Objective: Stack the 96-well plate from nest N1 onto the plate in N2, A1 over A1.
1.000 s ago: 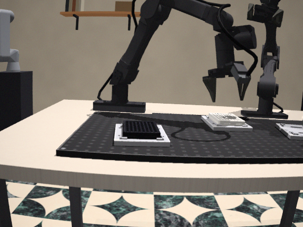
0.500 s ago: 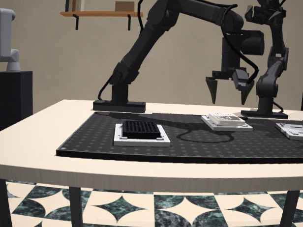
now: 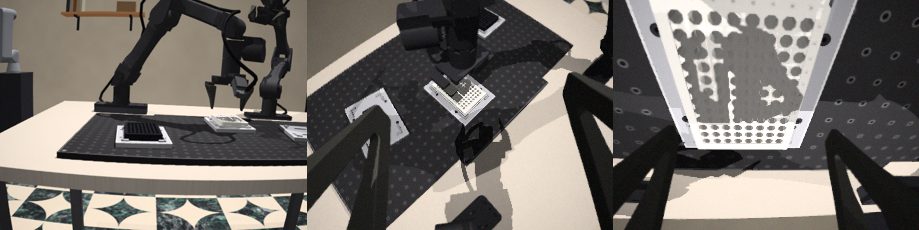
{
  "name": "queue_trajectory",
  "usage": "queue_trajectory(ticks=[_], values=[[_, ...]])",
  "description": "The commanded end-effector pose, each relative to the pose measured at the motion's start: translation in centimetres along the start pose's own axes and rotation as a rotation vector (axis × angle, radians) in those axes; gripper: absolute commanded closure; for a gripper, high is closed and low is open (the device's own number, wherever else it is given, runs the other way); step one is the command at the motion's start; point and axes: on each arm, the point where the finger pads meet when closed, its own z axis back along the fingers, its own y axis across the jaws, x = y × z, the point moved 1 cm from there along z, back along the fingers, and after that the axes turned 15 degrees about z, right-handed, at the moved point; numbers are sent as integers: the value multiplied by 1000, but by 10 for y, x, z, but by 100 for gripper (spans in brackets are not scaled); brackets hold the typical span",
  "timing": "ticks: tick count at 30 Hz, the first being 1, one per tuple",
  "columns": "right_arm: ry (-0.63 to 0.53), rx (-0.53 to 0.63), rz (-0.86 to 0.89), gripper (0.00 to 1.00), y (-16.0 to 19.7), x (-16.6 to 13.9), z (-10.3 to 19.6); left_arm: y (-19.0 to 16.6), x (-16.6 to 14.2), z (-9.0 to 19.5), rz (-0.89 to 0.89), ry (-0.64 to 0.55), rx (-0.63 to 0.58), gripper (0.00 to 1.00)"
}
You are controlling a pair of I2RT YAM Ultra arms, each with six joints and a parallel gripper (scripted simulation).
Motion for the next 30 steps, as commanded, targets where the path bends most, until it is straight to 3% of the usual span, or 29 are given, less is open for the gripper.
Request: queue_trajectory(ticks=[1,30], values=[[-31,28,-13,0,1,7,0,-3,4,13,-2,-29,-13,0],[-25,20,-12,0,1,8,-34,-3,4,13,-2,-29,-13,0]])
